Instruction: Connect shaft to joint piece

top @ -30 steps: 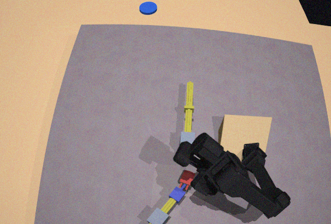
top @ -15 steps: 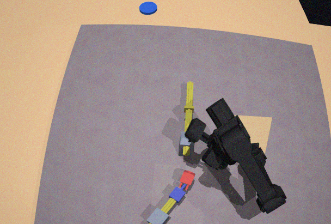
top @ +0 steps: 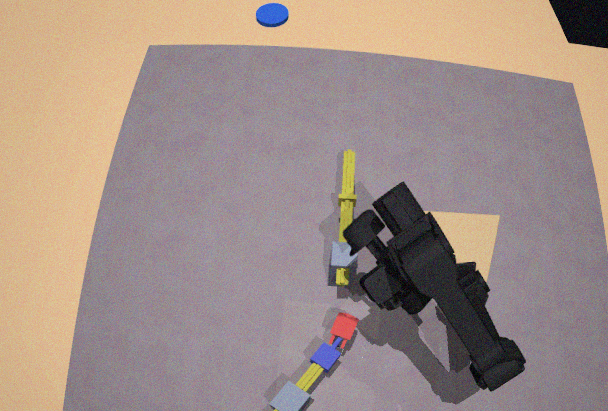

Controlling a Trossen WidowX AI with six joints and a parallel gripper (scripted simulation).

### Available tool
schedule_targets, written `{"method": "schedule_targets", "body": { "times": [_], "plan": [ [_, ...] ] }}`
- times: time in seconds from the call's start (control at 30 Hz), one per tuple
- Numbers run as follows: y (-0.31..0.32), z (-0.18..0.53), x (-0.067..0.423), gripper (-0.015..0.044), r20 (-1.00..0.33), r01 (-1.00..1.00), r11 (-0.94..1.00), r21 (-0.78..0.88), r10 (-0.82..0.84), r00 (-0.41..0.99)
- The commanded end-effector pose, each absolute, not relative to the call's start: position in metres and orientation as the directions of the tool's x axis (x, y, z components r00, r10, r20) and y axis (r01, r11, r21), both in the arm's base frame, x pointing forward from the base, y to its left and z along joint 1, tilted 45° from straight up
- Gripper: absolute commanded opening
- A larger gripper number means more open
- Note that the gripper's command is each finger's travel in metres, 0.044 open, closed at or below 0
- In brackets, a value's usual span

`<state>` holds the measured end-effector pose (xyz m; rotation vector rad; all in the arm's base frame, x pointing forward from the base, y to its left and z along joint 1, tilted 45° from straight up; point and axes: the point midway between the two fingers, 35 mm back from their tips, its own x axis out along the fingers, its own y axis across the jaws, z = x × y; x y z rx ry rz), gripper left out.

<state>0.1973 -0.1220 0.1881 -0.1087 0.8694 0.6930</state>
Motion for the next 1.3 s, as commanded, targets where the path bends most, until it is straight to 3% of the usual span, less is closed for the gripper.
{"method": "schedule_targets", "body": {
  "times": [0.0,0.67,1.27],
  "plan": [
    [-0.121,0.186,0.199,0.044,-0.745,-0.524,0.807,0.271,0.521,0.416],
    [-0.113,0.178,0.205,0.044,-0.771,-0.054,0.828,0.558,0.541,0.336],
    [-0.106,0.171,0.209,0.044,-0.792,0.414,0.677,0.609,0.552,0.262]
  ]
}}
